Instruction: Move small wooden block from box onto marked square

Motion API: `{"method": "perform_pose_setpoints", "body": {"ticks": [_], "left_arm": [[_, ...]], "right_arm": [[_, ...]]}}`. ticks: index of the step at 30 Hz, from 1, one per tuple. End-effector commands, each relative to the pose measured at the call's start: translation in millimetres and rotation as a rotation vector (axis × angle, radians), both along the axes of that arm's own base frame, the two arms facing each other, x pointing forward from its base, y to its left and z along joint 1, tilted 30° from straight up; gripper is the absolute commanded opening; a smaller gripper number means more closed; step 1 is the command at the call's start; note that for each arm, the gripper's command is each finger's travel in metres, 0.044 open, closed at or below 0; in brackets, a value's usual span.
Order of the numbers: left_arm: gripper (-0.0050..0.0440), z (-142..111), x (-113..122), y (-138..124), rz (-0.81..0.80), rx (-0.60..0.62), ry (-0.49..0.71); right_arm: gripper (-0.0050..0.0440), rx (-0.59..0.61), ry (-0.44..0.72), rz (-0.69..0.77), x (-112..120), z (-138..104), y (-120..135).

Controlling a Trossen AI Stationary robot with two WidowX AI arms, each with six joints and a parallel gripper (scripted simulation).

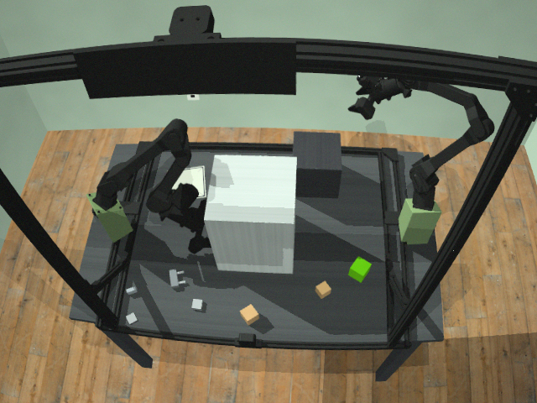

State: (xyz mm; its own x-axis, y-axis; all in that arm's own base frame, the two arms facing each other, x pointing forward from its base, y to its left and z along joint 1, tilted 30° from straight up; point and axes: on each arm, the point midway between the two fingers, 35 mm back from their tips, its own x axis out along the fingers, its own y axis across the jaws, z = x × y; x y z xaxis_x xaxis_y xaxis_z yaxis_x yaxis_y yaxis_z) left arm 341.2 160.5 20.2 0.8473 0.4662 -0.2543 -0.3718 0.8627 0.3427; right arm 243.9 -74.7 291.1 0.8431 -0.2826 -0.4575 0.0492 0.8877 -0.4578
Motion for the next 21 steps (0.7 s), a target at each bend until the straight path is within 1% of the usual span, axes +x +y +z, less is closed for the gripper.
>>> {"method": "perform_pose_setpoints", "body": {"ticks": [1,21], "left_arm": [[0.04,-0.6,3.7,1.1,0.008,-0.003,-0.005],[0.04,9.5,30.8,8.7,0.046,0.015,-0.061]], "right_arm": [[0.04,0.0,-0.003,-0.004,-0.1,0.2,-0.3],[0.04,0.0,-0.003,-0.004,-0.1,0.2,-0.3]]}}
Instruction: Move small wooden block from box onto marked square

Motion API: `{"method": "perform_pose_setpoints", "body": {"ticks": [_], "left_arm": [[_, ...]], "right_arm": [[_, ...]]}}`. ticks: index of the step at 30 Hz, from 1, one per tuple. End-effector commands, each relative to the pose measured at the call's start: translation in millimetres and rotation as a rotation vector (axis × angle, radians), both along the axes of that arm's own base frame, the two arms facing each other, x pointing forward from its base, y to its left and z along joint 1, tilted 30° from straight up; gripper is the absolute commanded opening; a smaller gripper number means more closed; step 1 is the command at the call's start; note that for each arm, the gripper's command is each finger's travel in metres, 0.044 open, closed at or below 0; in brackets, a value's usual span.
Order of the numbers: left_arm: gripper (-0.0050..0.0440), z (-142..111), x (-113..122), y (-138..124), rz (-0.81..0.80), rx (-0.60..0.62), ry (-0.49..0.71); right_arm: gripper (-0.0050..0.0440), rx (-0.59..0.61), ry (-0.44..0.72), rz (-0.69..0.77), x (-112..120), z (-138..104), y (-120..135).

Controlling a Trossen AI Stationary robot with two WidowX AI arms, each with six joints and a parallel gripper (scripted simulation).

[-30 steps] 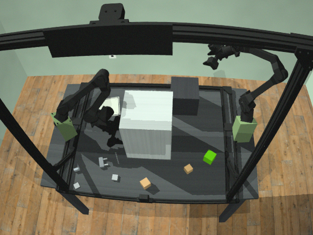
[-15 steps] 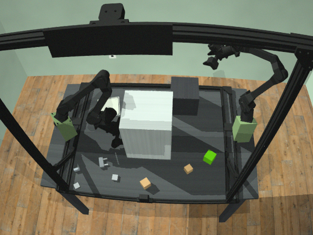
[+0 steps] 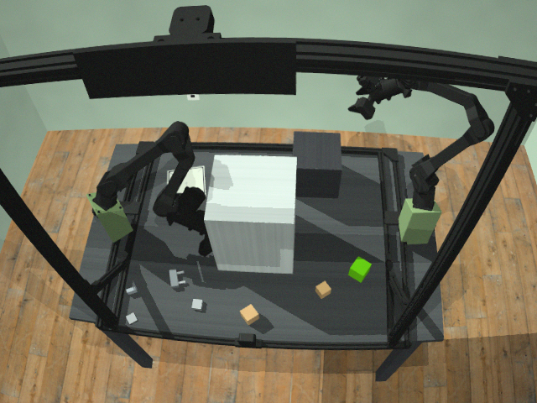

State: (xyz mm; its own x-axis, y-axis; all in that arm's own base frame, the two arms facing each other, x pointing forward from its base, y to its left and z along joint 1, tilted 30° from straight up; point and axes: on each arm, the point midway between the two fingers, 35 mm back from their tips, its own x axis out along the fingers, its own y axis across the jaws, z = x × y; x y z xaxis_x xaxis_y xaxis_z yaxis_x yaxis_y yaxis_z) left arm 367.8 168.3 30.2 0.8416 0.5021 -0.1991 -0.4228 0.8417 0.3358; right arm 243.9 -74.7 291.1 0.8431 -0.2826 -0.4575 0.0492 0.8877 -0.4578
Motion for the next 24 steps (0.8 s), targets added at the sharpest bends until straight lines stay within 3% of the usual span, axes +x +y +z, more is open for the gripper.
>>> {"method": "perform_pose_setpoints", "body": {"ticks": [1,9,11,13,16,24], "left_arm": [[0.04,0.1,5.8,1.3,0.01,-0.001,-0.009],[0.04,2.7,12.4,2.8,0.02,0.003,-0.023],[0.0352,2.7,12.4,2.8,0.02,0.003,-0.023],[0.0352,2.7,12.4,2.8,0.02,0.003,-0.023],[0.028,2.7,12.4,2.8,0.02,0.003,-0.023],[0.0233,2.7,12.4,2.8,0.02,0.003,-0.023]], "right_arm": [[0.04,0.0,-0.003,-0.004,-0.1,0.2,-0.3],[0.04,0.0,-0.003,-0.004,-0.1,0.2,-0.3],[0.04,0.0,-0.003,-0.004,-0.1,0.2,-0.3],[0.04,0.0,-0.003,-0.004,-0.1,0.2,-0.3],[0.04,0.0,-0.003,-0.004,-0.1,0.2,-0.3],[0.04,0.0,-0.003,-0.004,-0.1,0.2,-0.3]]}}
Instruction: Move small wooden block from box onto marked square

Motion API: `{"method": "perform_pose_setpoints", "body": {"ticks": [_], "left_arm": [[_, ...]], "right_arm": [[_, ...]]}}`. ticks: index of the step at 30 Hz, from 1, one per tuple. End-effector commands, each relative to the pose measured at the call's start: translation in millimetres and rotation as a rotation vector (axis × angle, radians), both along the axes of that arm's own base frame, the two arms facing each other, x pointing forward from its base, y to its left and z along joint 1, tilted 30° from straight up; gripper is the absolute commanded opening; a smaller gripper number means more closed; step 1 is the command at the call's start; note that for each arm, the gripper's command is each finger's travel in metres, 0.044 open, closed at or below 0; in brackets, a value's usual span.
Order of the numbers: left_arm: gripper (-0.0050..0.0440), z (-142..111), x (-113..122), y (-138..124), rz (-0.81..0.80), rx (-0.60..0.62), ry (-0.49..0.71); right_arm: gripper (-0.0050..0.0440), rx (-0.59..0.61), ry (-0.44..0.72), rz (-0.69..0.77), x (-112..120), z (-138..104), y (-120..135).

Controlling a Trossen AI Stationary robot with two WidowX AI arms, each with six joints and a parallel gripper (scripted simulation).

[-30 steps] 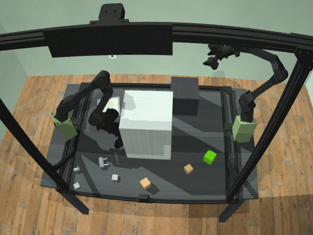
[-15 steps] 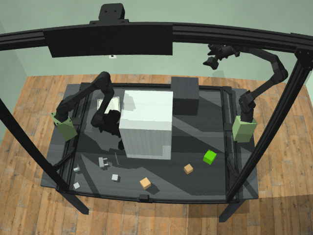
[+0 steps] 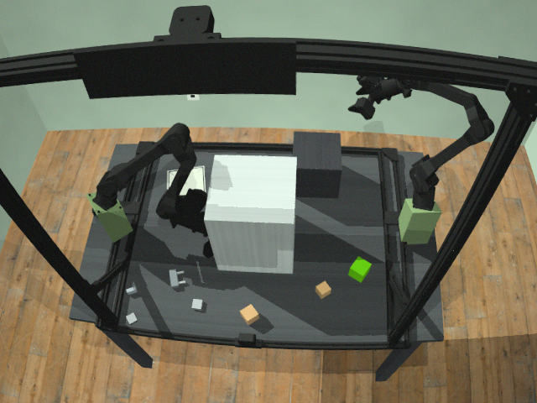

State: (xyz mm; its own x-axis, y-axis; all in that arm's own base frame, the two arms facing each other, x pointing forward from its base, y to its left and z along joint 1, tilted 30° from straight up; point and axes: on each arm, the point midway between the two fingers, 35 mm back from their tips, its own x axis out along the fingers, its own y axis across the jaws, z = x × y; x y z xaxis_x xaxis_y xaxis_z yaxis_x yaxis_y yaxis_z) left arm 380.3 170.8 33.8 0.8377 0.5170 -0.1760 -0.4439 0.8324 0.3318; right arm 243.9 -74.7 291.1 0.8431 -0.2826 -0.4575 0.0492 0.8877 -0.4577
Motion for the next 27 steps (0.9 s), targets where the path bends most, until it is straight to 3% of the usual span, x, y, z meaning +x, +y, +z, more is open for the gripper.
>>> {"method": "perform_pose_setpoints", "body": {"ticks": [1,12,19,27], "left_arm": [[0.0227,-0.8,-0.2,0.3,0.004,-0.004,0.0],[0.0167,-0.8,-0.2,0.3,0.004,-0.004,0.0],[0.0,-2.7,-20.6,-11.1,0.01,-0.03,0.021],[0.0,-6.4,-44.7,-23.9,0.016,-0.053,0.053]], "right_arm": [[0.04,0.0,-0.003,-0.004,-0.1,0.2,-0.3],[0.04,0.0,-0.003,-0.004,-0.1,0.2,-0.3],[0.04,0.0,-0.003,-0.004,-0.1,0.2,-0.3],[0.04,0.0,-0.003,-0.004,-0.1,0.2,-0.3]]}}
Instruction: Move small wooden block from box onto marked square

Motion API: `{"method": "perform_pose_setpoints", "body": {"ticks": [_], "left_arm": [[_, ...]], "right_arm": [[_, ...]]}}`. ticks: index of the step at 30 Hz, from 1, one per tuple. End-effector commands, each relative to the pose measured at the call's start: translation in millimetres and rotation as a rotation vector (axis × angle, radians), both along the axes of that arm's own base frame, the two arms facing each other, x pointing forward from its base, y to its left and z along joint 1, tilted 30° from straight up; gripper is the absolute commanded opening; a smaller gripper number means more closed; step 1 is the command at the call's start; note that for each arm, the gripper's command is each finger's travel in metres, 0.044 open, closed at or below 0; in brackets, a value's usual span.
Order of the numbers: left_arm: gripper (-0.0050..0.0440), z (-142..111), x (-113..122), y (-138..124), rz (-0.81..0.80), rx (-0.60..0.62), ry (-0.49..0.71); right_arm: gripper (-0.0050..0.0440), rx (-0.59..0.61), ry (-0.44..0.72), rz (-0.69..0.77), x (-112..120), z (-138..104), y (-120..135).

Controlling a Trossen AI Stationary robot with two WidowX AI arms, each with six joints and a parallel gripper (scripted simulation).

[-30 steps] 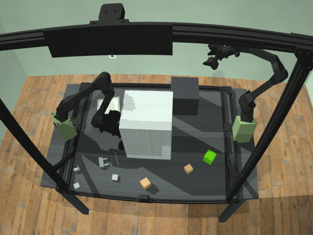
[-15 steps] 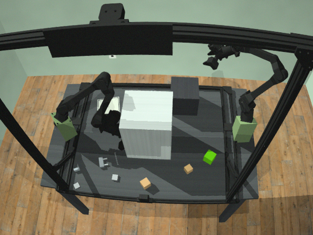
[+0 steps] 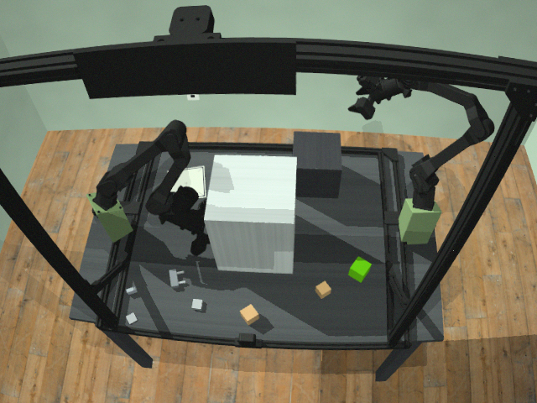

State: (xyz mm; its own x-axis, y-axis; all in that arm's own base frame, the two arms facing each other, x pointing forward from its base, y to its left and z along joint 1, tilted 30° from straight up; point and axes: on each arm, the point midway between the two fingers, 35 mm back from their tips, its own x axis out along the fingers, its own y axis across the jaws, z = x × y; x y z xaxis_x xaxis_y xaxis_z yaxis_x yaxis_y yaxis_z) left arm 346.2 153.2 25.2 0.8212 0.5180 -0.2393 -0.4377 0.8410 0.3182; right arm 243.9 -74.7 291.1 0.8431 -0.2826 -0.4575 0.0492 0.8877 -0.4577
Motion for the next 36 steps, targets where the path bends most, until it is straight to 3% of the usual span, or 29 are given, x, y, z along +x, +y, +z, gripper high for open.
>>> {"method": "perform_pose_setpoints", "body": {"ticks": [1,19,36], "left_arm": [[0.0,1.6,-14.6,-8.3,0.005,-0.014,0.008],[0.0,-4.4,-80.6,-36.5,0.022,-0.063,0.09],[0.0,9.0,-80.5,-41.0,-0.012,-0.042,0.105]], "right_arm": [[0.04,0.0,-0.003,-0.004,-0.1,0.2,-0.3],[0.04,0.0,-0.003,-0.004,-0.1,0.2,-0.3],[0.04,0.0,-0.003,-0.004,-0.1,0.2,-0.3]]}}
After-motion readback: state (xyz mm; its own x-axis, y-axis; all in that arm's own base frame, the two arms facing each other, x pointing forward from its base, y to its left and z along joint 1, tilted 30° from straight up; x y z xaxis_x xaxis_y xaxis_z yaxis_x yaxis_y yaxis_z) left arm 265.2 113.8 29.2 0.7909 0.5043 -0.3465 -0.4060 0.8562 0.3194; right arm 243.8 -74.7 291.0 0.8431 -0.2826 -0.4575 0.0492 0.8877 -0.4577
